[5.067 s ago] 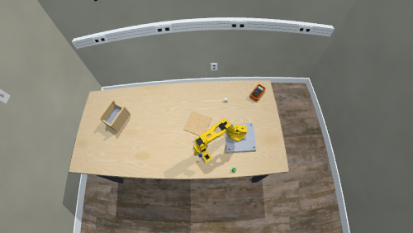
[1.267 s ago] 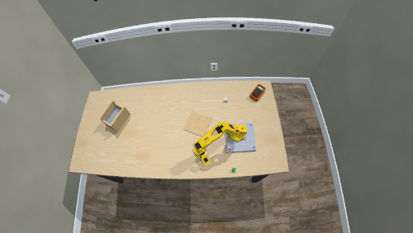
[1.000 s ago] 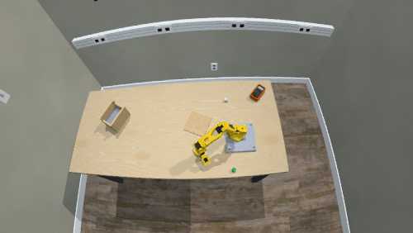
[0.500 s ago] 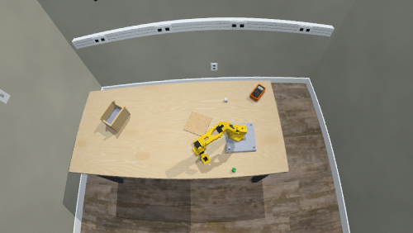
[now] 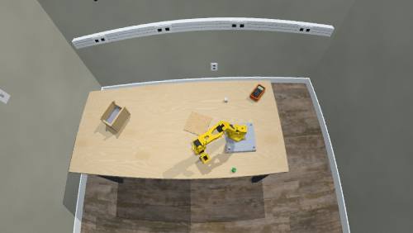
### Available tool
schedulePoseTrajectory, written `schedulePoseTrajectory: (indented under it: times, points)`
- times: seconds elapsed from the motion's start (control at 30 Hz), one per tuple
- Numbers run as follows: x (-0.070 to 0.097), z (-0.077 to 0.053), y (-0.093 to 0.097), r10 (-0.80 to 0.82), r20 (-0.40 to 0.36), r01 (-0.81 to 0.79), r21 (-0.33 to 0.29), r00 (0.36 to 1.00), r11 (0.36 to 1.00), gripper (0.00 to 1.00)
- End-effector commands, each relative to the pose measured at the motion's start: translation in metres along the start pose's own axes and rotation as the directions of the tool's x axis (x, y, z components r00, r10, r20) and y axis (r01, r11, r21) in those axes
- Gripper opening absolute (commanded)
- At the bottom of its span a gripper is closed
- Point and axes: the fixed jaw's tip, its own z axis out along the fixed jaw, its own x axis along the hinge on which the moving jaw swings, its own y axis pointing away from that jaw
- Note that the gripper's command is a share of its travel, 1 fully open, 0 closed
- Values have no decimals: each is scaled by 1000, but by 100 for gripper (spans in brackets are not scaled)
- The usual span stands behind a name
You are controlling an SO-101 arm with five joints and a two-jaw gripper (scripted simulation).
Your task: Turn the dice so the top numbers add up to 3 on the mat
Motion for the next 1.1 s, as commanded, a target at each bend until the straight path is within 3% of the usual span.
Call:
schedulePoseTrajectory:
  times: [0.0,0.63,1.07]
  points:
    - [1,-7,-3,-3,1,3,29,1000,1000,0]
    - [4,-8,1,9,2,-9,29,1000,1000,0]
    - [26,-7,49,134,6,-134,29,991,991,0]
